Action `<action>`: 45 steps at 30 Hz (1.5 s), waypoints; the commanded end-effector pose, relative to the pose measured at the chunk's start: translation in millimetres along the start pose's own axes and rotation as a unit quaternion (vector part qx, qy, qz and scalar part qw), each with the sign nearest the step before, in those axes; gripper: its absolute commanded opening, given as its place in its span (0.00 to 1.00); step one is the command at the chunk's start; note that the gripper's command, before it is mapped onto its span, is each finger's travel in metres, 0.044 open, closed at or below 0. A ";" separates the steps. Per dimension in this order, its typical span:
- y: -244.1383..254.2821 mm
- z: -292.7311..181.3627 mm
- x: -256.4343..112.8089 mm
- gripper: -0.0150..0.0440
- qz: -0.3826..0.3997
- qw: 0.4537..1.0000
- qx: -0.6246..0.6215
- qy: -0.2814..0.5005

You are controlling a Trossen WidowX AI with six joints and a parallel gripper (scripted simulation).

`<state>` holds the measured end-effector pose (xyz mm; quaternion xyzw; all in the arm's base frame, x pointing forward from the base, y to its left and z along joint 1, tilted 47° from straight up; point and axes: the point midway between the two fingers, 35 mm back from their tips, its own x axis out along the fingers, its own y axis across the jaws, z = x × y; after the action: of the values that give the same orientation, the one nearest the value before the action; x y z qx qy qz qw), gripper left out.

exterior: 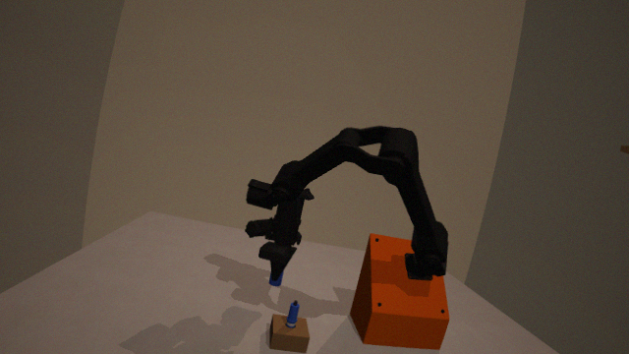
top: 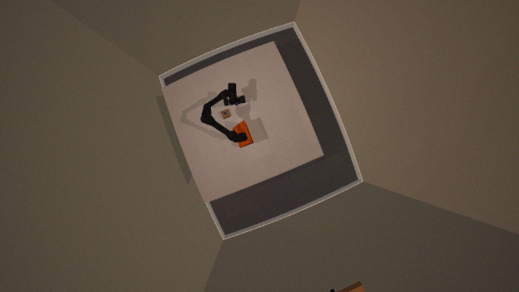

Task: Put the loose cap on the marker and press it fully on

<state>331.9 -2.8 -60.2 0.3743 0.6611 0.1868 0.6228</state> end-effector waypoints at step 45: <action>120.7 -65.7 -48.8 0.25 -0.001 1.000 -0.003 -0.001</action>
<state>302.4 50.9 63.6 0.3690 0.6594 0.1880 0.6275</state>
